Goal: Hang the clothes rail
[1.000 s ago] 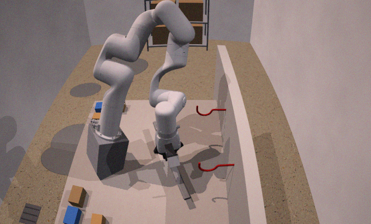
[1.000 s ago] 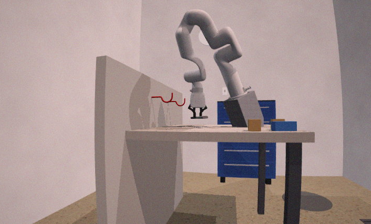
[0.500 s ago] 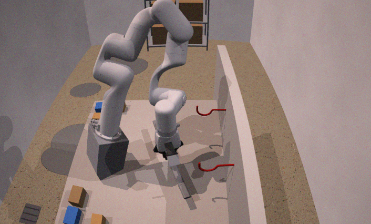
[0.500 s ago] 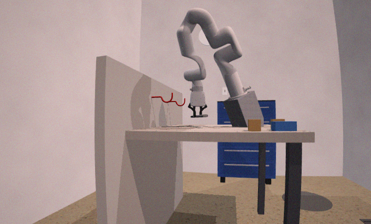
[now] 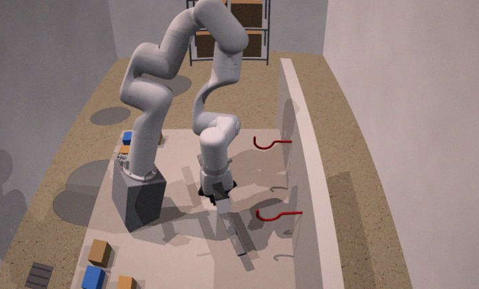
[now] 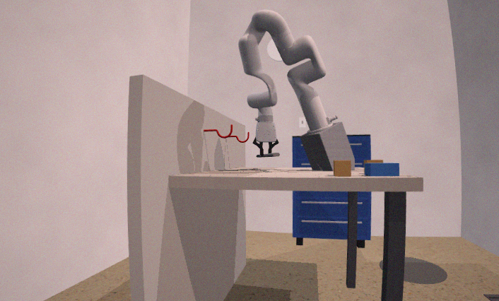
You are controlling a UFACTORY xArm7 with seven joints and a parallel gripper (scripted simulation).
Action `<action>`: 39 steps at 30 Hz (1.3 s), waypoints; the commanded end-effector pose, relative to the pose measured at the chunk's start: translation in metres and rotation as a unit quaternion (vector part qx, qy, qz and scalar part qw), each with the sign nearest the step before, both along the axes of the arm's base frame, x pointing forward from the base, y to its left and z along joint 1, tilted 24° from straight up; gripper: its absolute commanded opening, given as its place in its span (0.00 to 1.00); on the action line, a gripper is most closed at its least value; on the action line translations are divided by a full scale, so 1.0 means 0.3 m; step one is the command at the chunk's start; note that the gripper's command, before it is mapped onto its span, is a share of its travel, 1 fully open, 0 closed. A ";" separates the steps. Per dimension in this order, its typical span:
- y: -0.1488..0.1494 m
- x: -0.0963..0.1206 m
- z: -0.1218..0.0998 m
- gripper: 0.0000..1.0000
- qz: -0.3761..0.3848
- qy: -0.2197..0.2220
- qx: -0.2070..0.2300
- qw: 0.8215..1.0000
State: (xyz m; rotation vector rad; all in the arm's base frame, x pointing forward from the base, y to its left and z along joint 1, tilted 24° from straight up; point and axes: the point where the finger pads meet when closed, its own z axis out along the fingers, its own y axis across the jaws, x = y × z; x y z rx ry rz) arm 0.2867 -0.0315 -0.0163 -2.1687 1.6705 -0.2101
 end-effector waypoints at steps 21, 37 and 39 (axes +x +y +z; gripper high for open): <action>-0.023 -0.034 0.092 0.00 0.000 0.000 0.000 1.000; -0.041 -0.063 0.168 0.00 0.000 0.000 -0.001 1.000; -0.042 -0.065 0.173 0.00 0.000 0.000 -0.001 1.000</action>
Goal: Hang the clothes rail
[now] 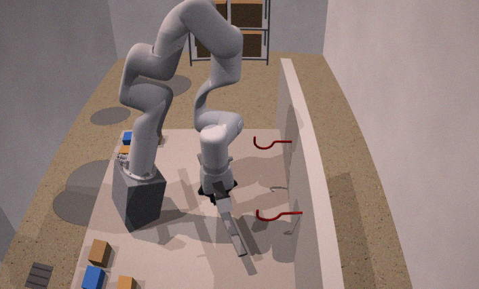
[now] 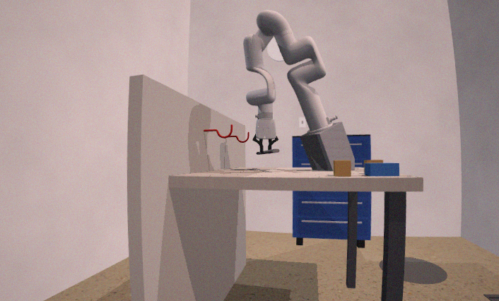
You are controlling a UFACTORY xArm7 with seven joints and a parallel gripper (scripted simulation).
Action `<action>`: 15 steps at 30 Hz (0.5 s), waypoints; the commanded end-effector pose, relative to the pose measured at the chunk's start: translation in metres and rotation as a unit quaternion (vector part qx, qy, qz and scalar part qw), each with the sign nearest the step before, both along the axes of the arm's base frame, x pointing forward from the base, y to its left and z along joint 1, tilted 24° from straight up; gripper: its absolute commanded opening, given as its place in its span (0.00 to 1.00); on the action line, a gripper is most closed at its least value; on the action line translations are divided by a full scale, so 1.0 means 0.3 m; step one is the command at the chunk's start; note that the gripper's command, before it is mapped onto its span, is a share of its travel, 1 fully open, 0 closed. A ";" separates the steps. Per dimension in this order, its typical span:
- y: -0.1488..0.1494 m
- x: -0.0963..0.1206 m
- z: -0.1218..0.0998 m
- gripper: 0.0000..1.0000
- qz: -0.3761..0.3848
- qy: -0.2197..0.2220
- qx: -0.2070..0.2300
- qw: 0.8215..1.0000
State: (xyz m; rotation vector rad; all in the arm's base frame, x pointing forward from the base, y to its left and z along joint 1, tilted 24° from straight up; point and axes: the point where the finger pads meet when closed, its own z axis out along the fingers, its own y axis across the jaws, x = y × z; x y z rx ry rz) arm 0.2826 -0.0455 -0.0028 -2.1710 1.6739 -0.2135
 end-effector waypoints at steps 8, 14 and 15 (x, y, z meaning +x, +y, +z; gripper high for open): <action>-0.005 -0.067 0.169 0.00 0.000 -0.001 0.002 1.000; -0.012 -0.078 0.200 0.00 0.000 -0.001 0.002 1.000; -0.012 -0.078 0.200 0.00 0.000 -0.001 0.002 1.000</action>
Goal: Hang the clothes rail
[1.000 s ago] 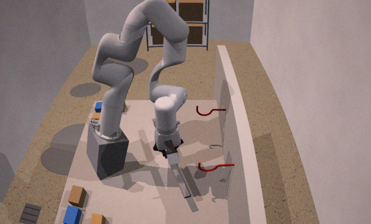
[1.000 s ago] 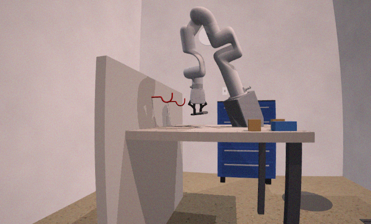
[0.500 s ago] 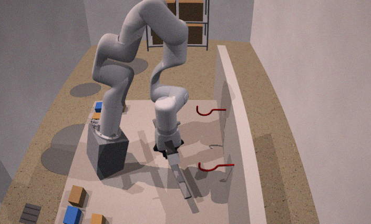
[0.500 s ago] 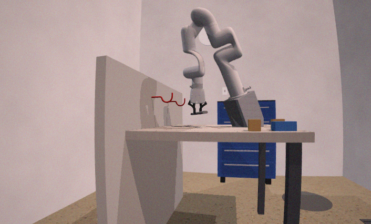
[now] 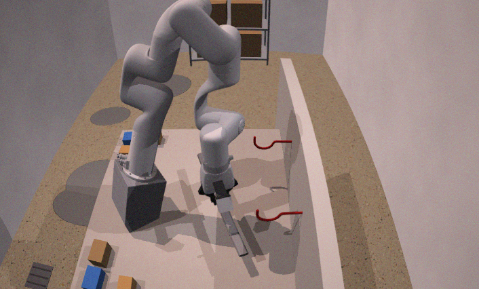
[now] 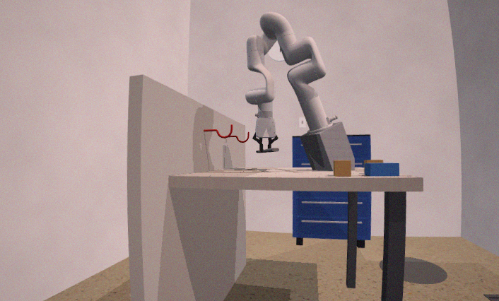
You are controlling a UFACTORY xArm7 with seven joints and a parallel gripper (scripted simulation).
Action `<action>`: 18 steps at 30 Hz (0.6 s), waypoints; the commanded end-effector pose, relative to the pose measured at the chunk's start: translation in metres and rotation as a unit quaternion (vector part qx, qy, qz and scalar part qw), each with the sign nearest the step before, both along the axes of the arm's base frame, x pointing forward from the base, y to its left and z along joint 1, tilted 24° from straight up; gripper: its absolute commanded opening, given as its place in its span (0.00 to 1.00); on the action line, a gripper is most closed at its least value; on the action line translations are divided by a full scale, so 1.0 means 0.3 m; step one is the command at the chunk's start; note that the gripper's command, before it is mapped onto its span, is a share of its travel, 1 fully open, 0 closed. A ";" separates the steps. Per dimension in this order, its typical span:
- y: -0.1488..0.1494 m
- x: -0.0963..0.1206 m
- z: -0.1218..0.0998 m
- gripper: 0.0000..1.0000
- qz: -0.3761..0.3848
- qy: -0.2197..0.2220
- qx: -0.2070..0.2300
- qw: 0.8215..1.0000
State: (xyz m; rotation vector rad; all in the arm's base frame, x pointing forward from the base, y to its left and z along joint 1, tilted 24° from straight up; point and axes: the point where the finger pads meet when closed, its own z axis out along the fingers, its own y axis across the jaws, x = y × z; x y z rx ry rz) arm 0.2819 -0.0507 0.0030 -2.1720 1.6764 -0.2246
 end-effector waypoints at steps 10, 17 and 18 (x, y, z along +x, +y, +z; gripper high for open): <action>-0.006 -0.094 0.226 0.00 0.002 0.001 0.005 1.000; -0.013 -0.105 0.256 0.00 0.002 0.001 0.005 1.000; -0.013 -0.105 0.256 0.00 0.002 0.001 0.005 1.000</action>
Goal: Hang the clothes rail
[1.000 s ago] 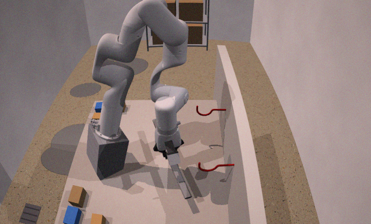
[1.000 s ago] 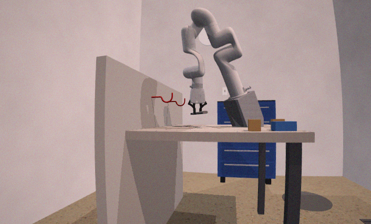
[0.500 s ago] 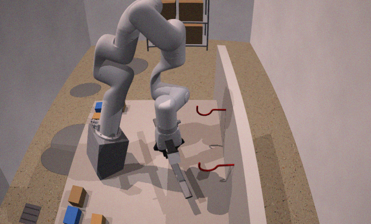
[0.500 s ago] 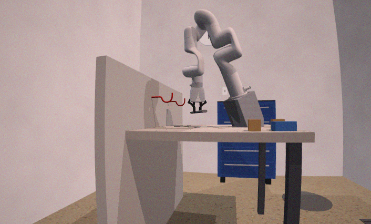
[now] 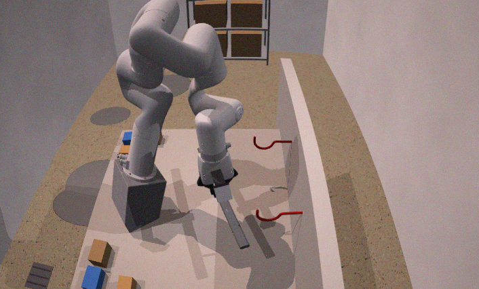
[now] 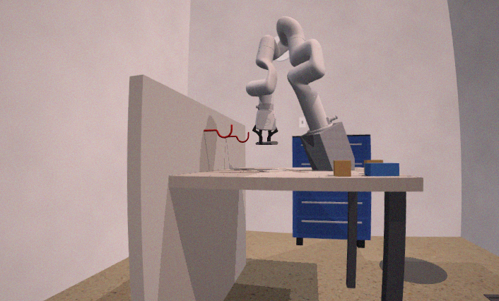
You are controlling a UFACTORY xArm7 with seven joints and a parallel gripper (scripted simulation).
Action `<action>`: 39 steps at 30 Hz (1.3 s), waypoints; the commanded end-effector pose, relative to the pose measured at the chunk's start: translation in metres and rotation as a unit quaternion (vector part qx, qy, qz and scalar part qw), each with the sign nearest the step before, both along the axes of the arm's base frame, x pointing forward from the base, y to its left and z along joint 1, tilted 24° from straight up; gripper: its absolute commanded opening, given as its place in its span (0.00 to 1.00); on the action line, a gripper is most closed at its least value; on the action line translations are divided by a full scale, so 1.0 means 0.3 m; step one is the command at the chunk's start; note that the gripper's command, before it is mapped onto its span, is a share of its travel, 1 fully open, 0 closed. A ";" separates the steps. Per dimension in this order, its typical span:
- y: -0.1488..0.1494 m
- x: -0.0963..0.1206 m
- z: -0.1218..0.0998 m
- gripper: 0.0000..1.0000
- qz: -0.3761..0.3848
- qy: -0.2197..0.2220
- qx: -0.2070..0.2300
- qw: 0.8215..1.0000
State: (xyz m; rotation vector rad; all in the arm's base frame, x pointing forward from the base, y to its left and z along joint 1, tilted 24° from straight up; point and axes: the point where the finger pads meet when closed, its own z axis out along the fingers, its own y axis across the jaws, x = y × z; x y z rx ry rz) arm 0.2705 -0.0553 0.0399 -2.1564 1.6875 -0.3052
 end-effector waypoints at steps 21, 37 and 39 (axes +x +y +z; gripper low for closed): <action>-0.020 -0.104 0.230 0.00 0.014 0.022 0.022 0.999; -0.037 -0.131 0.301 0.00 0.014 0.022 0.022 0.999; -0.039 -0.135 0.311 0.00 0.014 0.022 0.022 0.999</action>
